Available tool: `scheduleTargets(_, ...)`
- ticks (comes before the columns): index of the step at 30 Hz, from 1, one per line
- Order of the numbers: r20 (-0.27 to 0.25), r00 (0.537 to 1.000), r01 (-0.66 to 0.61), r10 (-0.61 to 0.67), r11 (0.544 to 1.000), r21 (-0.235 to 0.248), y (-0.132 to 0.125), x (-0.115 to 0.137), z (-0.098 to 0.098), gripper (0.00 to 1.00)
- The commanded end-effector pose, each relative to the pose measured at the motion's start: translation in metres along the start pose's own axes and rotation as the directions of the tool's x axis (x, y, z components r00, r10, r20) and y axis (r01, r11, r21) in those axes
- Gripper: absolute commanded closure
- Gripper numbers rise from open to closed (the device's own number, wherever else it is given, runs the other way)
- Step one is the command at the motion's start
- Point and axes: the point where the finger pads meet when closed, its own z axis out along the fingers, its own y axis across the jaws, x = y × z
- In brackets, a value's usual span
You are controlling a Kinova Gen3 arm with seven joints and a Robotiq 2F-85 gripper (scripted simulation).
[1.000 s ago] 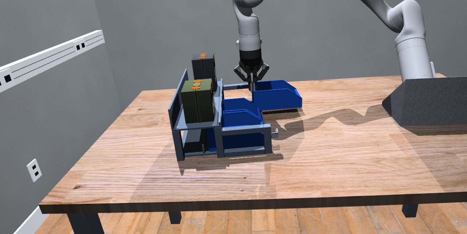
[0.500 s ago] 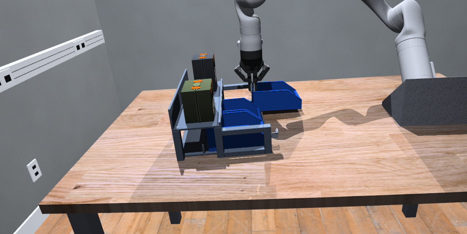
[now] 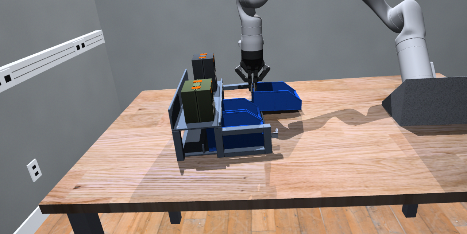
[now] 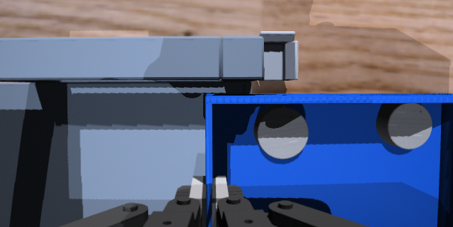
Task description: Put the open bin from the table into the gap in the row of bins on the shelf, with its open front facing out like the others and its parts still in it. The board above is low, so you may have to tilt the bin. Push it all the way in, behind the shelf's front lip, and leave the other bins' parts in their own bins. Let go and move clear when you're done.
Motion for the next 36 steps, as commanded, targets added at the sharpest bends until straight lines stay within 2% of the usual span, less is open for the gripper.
scheduleTargets(1, 0.001, 1.000, 0.000, 0.000, 1.000, 0.018, -0.0007, -0.0004, -0.0018, 0.90)
scheduleTargets(12, 0.001, 1.000, 0.000, 0.000, 1.000, 0.018, -0.0007, -0.0004, -0.0018, 0.90)
scheduleTargets(17, 0.001, 1.000, 0.000, 0.000, 0.999, 0.046, 0.0004, -0.0004, -0.0017, 0.90)
scheduleTargets(29, 0.001, 1.000, 0.000, 0.000, 0.999, 0.046, 0.0004, -0.0004, -0.0017, 0.90)
scheduleTargets(36, 0.001, 1.000, 0.000, 0.000, 0.998, 0.065, 0.0014, -0.0005, -0.0015, 0.90)
